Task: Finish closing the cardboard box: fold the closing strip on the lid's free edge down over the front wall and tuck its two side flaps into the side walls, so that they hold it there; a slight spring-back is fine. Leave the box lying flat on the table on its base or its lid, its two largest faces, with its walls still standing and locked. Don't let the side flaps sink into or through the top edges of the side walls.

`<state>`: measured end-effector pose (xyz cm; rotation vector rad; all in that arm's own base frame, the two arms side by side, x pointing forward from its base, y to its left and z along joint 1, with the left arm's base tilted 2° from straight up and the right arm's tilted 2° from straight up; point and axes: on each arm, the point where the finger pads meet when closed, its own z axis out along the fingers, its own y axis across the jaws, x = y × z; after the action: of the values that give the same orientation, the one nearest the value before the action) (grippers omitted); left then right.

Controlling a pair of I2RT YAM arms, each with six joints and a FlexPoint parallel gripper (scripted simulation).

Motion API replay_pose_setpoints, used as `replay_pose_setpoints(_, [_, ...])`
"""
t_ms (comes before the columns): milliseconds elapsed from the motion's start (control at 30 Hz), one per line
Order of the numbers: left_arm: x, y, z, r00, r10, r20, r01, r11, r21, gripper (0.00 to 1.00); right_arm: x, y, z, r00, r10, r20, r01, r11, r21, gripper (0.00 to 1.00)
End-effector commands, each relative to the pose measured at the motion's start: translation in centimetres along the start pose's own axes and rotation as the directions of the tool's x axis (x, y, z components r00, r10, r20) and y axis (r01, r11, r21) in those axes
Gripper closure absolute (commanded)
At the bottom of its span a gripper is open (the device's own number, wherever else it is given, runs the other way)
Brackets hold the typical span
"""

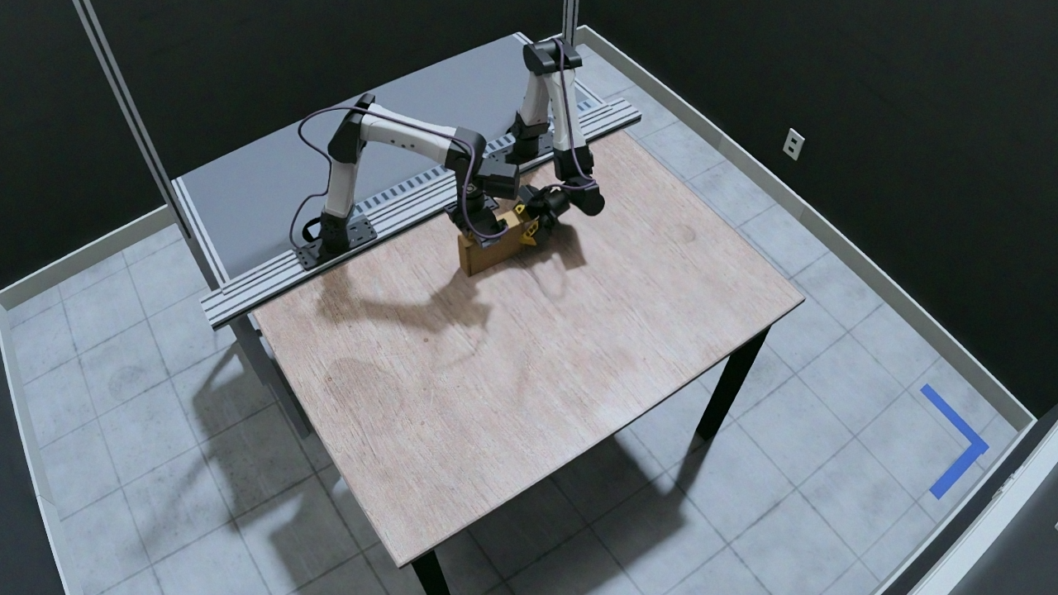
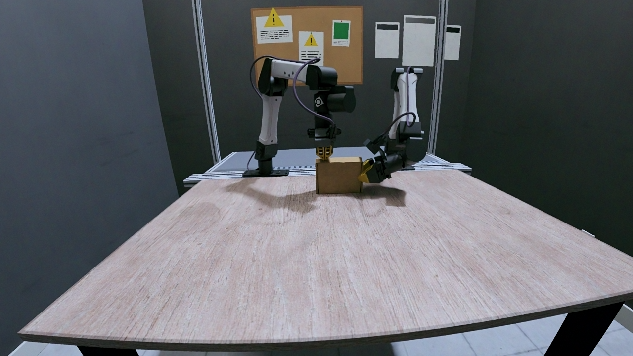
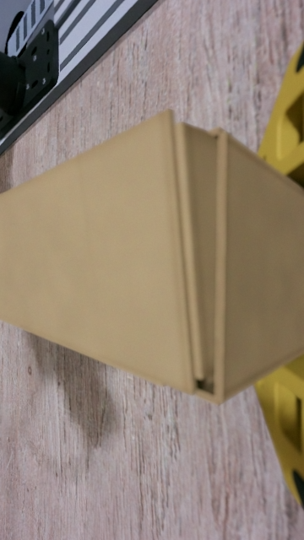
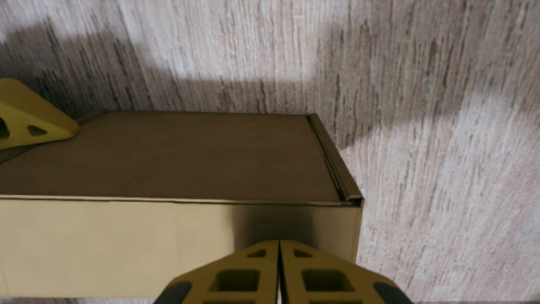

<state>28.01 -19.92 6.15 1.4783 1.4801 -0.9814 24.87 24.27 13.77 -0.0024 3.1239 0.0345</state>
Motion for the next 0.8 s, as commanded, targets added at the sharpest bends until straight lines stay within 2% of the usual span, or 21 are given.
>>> replay_pose_setpoints(0, [-0.34,0.30,-0.06,1.000,0.006,0.005,-0.006,1.000,-0.007,0.55,0.72,0.34,-0.62,1.000,-0.001,0.014,0.001,1.000,-0.029,1.00])
replay_pose_setpoints(767, [-0.34,0.30,-0.07,1.000,0.006,0.005,-0.006,1.000,-0.007,0.55,1.26,0.13,0.26,1.000,-0.003,-0.005,0.003,1.000,-0.010,1.00])
